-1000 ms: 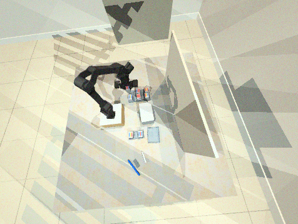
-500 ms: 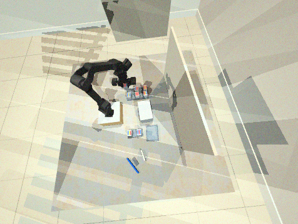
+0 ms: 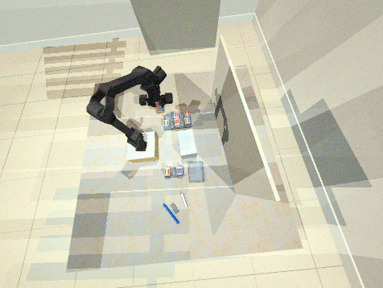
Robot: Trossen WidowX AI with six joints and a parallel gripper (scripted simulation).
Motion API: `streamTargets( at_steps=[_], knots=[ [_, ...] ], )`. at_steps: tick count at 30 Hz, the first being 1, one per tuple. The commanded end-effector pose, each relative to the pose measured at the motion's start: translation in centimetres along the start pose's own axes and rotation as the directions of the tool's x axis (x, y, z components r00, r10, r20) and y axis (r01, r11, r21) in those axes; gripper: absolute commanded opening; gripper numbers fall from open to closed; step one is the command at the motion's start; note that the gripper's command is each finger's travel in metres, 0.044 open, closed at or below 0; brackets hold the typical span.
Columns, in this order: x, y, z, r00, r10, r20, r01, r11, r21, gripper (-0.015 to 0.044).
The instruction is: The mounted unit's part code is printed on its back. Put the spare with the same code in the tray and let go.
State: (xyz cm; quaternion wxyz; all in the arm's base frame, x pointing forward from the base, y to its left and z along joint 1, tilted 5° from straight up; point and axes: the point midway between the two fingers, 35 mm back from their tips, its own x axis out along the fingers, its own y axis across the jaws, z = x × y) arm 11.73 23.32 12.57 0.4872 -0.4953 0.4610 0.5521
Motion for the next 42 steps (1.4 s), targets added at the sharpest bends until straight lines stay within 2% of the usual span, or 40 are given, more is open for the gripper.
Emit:
streamTargets(
  at_steps=[1,20,42],
  knots=[
    [-0.7,-0.3,0.0,1.0,-0.01,0.009,0.01,1.0,-0.003,0.0],
    [-1.5,-8.4,-4.4,1.0,-0.026,0.007,0.026,0.999,0.028,0.0],
    [-1.9,-16.4,-13.2,0.999,-0.033,-0.004,0.033,0.999,0.032,0.0]
  ],
)
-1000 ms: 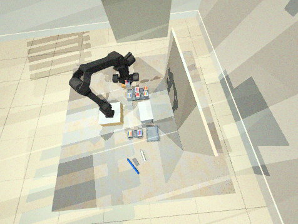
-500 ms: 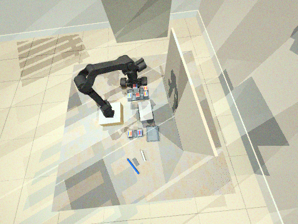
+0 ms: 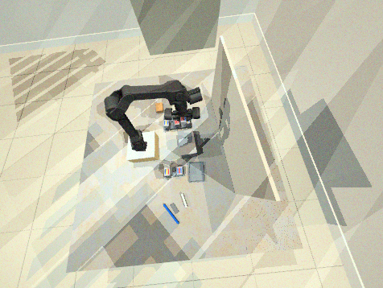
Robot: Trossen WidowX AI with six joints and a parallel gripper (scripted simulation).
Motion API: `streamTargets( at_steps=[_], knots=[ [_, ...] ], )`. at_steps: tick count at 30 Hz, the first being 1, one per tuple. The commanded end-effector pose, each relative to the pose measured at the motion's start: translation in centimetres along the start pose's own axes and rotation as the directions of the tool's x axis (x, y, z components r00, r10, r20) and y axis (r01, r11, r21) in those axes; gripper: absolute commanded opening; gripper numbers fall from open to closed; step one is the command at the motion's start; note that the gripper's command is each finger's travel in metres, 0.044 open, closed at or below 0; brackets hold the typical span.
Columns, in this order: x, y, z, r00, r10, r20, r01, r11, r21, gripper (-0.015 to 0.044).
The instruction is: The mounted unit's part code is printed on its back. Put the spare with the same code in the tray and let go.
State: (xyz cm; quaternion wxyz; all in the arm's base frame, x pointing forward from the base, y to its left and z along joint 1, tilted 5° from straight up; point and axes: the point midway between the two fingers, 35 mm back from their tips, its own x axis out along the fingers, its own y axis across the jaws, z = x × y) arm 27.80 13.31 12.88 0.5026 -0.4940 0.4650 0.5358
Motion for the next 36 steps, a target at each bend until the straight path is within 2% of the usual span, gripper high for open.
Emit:
streamTargets(
  at_steps=[1,19,36],
  knots=[
    [-0.2,-1.8,-2.2,1.0,-0.005,0.0,0.005,1.0,-0.005,0.0],
    [-0.2,-6.2,-12.3,1.0,-0.007,-0.016,0.007,1.0,-0.02,0.0],
    [0.1,-7.0,-23.6,1.0,-0.002,-0.025,0.002,0.999,-0.035,0.0]
  ],
)
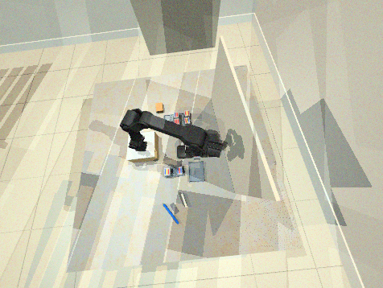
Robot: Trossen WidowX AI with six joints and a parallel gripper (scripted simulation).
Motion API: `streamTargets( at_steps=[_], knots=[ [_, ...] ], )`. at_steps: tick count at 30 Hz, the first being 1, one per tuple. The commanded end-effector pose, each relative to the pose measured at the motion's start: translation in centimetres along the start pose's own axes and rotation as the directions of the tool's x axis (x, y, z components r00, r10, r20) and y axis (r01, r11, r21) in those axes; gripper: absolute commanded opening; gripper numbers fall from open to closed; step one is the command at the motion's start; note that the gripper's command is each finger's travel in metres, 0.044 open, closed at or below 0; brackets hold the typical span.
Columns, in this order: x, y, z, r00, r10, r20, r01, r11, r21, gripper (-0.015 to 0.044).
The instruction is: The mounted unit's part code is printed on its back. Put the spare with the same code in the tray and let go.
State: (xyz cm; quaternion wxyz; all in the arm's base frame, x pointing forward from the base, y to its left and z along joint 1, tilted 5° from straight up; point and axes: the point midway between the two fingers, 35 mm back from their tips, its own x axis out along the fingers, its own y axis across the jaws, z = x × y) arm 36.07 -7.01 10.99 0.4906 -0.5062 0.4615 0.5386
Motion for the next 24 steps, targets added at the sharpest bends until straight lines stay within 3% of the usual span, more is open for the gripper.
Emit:
streamTargets(
  at_steps=[1,7,24],
  knots=[
    [0.0,0.2,-3.4,1.0,-0.002,-0.007,0.002,1.0,-0.005,0.0],
    [0.2,0.9,-7.0,1.0,0.0,-0.008,0.0,1.0,-0.01,0.0],
    [1.3,0.7,-7.2,1.0,0.0,-0.008,0.0,1.0,-0.01,0.0]
  ],
)
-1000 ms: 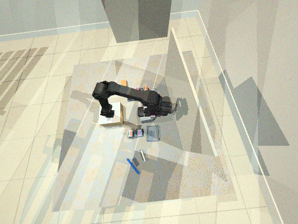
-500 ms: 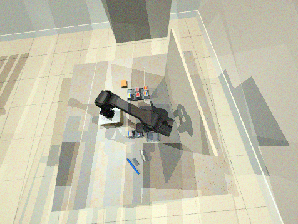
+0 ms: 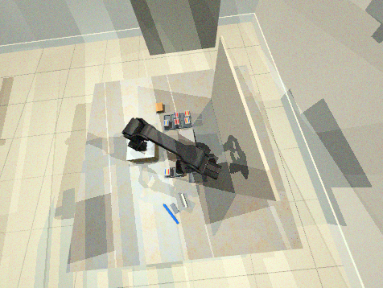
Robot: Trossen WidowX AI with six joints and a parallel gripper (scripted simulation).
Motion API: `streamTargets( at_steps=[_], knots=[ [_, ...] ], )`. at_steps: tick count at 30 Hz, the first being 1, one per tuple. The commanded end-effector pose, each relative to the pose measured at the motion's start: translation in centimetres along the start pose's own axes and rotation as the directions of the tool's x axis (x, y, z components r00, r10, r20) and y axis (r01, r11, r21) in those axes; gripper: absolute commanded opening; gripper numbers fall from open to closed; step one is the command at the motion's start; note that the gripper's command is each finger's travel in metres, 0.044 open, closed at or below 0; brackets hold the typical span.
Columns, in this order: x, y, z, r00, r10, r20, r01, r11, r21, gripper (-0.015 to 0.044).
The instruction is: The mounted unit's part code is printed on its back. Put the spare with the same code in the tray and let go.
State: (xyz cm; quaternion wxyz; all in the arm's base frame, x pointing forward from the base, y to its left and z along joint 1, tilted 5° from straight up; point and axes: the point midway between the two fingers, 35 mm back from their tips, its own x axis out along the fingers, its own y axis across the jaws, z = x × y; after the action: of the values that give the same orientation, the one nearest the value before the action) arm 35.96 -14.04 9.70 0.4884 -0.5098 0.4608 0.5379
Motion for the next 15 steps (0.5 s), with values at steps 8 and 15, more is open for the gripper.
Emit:
streamTargets(
  at_steps=[8,15],
  knots=[
    [1.3,-0.2,-0.2,1.0,0.002,-0.002,-0.002,1.0,-0.004,0.0],
    [2.1,-0.3,-0.2,1.0,0.002,-0.002,-0.002,1.0,-0.004,0.0]
  ],
)
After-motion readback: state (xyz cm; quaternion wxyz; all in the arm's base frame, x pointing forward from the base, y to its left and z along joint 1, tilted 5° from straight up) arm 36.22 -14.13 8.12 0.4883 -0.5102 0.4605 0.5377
